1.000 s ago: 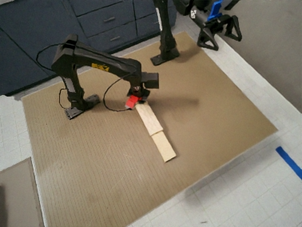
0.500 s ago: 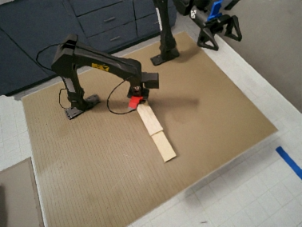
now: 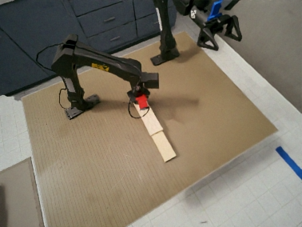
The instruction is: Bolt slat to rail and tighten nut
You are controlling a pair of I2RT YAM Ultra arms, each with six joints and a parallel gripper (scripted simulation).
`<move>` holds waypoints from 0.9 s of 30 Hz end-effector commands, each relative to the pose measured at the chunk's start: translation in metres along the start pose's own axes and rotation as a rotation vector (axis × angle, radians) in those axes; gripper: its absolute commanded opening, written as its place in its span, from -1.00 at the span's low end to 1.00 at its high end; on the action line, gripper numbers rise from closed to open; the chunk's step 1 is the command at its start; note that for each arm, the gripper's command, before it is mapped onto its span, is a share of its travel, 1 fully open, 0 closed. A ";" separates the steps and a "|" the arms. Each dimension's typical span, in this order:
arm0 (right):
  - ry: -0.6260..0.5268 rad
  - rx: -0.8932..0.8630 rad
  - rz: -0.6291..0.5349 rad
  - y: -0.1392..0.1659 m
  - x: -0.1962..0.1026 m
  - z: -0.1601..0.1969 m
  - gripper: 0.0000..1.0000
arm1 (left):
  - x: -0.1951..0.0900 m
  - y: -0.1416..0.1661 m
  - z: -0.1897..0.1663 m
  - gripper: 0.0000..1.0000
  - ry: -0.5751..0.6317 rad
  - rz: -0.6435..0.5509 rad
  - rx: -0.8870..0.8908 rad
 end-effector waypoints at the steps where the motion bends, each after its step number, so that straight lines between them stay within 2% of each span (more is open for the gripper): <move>1: -0.008 -0.279 -0.003 0.000 -0.008 0.002 -0.32 | -0.001 -0.003 0.000 1.00 0.001 -0.012 0.000; 4: -0.008 -0.325 -0.003 0.000 -0.008 0.002 -0.32 | -0.001 -0.003 0.000 1.00 0.001 -0.012 0.000; 5: -0.008 -0.441 -0.003 0.000 -0.008 0.002 -0.32 | -0.001 -0.003 0.000 1.00 0.001 -0.012 0.000; 19: -0.007 -1.076 -0.003 0.000 -0.009 0.002 -0.32 | -0.001 -0.003 0.000 1.00 0.001 -0.012 0.000; 21: -0.007 -1.076 -0.003 0.000 -0.009 0.002 -0.32 | -0.001 -0.003 0.000 1.00 0.001 -0.012 0.000; 22: -0.007 -1.192 -0.003 0.000 -0.009 0.002 -0.32 | -0.001 -0.003 0.000 1.00 0.001 -0.012 0.000; 27: -0.007 -1.415 -0.002 0.000 -0.009 0.002 -0.32 | -0.001 -0.003 0.000 1.00 0.001 -0.012 0.000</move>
Point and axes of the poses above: on each arm, the point where the finger pads meet when closed, its own x axis out along the fingers, its own z axis across the jaws, y = z × x, the point moved 10 cm from there along -x, back along the fingers, and after that the axes turned 4 degrees about -x, right-handed, at the moved point
